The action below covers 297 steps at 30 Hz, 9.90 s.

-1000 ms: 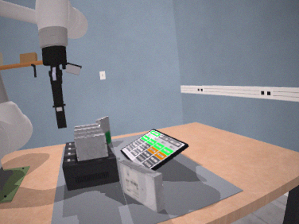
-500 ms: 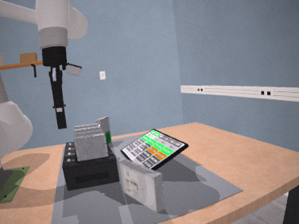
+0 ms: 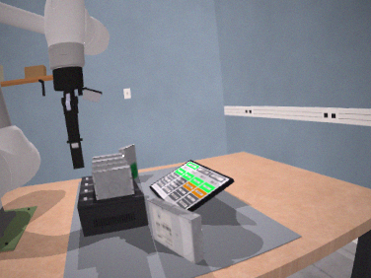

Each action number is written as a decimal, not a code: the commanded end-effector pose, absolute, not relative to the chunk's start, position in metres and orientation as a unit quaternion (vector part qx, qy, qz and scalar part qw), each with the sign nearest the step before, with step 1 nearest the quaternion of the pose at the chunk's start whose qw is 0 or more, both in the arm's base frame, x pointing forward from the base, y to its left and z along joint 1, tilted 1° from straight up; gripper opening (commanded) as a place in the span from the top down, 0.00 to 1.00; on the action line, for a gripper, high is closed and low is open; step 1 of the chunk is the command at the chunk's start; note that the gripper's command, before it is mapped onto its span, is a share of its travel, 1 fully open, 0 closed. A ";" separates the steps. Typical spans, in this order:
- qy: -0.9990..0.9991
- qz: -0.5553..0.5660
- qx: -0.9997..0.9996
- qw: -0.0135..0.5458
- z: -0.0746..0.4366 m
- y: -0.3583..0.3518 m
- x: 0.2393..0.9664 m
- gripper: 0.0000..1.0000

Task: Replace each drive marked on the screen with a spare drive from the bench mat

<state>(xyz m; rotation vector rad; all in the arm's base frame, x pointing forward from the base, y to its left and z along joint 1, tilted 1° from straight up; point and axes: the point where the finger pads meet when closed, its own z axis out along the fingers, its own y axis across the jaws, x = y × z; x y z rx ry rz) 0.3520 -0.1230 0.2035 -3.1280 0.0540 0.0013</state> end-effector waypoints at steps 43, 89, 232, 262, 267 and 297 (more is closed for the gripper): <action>0.017 0.000 -1.000 0.007 0.127 -0.123 0.353 0.90; 0.017 0.000 -1.000 0.007 0.119 -0.123 0.353 0.90; 0.719 0.005 -0.695 0.005 0.228 -0.127 0.433 0.11; 0.719 0.005 -0.695 0.005 0.227 -0.127 0.433 0.11; 0.719 0.005 -0.695 0.005 0.225 -0.127 0.433 0.11; 0.719 0.005 -0.695 0.005 0.210 -0.127 0.433 0.11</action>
